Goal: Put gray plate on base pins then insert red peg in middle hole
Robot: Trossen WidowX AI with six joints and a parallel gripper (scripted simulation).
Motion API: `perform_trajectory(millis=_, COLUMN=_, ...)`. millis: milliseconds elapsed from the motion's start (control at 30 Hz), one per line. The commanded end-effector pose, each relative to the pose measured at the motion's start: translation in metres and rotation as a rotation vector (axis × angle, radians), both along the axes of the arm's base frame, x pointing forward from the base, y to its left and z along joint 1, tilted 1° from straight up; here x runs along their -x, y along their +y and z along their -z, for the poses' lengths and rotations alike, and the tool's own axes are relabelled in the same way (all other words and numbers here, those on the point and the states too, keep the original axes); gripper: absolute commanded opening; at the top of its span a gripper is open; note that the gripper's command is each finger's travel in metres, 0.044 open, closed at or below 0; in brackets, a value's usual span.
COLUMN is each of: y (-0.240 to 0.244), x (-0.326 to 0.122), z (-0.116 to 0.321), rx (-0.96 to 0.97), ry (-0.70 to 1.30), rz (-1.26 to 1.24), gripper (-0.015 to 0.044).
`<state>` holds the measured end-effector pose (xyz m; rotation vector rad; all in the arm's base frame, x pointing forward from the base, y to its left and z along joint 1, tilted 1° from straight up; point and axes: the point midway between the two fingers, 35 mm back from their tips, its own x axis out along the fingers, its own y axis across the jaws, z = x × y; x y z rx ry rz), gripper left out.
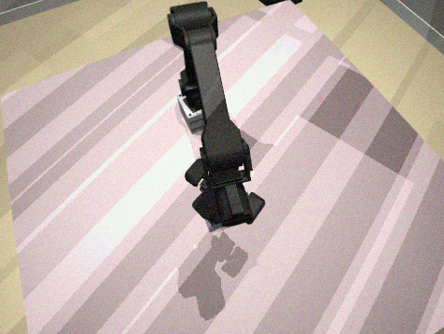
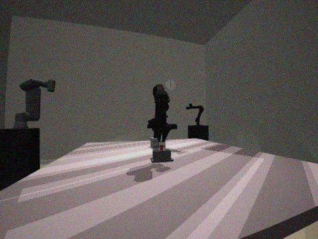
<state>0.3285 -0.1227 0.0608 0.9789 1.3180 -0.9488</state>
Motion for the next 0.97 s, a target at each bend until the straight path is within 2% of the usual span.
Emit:
perform_trajectory(millis=0, y=0.000, x=0.000, z=-0.003, rx=-0.001, ry=-0.002, rz=-0.002, gripper=0.0150)
perform_trajectory(millis=933, y=0.000, x=0.005, z=-0.021, rx=-0.001, ry=-0.002, rz=-0.002, gripper=0.0150)
